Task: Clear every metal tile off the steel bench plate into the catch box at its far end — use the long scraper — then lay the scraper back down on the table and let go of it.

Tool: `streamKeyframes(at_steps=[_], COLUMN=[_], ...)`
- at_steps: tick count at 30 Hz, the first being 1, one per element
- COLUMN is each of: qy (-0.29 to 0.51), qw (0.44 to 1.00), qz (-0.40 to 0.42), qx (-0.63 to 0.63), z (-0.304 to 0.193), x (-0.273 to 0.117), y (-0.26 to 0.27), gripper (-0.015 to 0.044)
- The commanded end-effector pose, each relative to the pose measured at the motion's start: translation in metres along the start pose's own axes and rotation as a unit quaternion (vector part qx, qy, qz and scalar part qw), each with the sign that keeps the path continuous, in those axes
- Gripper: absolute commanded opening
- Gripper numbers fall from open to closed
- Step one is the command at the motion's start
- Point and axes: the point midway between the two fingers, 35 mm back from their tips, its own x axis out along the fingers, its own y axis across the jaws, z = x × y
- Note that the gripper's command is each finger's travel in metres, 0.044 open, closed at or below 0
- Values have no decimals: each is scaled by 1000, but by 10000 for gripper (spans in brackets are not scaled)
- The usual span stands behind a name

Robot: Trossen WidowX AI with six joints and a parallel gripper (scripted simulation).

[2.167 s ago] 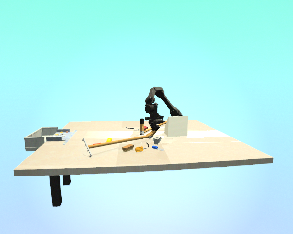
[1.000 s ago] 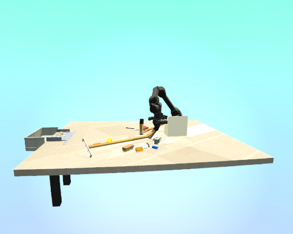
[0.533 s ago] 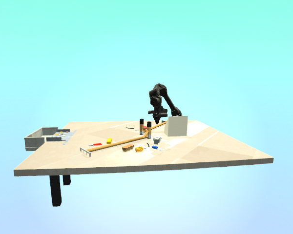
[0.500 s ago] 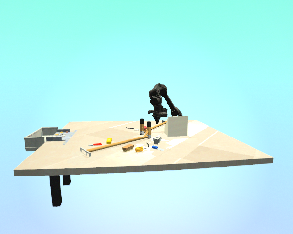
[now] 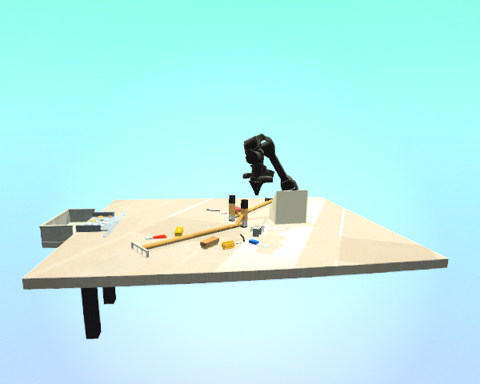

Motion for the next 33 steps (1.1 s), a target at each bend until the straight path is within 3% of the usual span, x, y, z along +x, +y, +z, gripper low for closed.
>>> streamKeyframes(at_steps=[1, 33], qy=[-1, -1], qw=[999, 930], qz=[-1, -17], qx=[44, 366], z=[-1, 20], x=[-4, -15], y=[20, 149], gripper=[0, 0])
